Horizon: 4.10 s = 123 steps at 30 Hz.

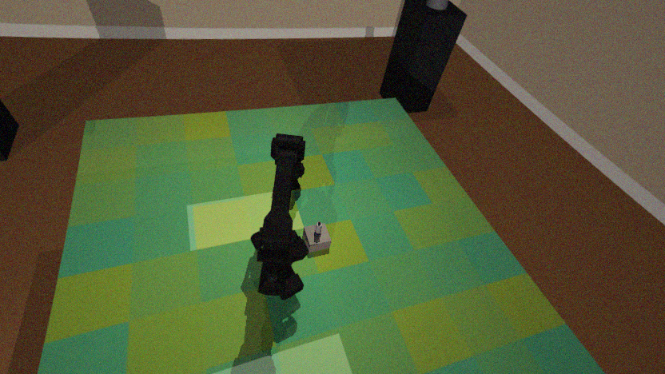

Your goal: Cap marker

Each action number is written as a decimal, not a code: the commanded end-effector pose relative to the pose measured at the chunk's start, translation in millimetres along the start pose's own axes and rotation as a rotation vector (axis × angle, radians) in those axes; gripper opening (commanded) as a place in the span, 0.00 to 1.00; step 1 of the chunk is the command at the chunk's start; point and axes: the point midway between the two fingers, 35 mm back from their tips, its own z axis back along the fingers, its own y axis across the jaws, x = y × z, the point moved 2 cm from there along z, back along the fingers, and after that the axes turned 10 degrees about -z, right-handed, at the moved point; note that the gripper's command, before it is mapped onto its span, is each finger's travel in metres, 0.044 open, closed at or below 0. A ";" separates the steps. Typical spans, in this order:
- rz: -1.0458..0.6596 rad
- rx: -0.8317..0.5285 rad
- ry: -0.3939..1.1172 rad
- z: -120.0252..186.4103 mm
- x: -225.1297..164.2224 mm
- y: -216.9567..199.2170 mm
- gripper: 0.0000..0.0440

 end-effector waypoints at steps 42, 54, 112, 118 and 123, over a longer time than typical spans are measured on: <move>0.304 -0.045 0.039 87.1 154.2 53.9 0.02; 0.340 -0.020 0.039 81.3 161.2 75.3 0.00; 0.479 0.026 0.029 -5.6 157.9 88.2 0.03; 0.484 0.024 0.031 -6.6 157.5 87.9 0.05; 0.489 0.028 0.032 -8.7 157.3 88.3 0.18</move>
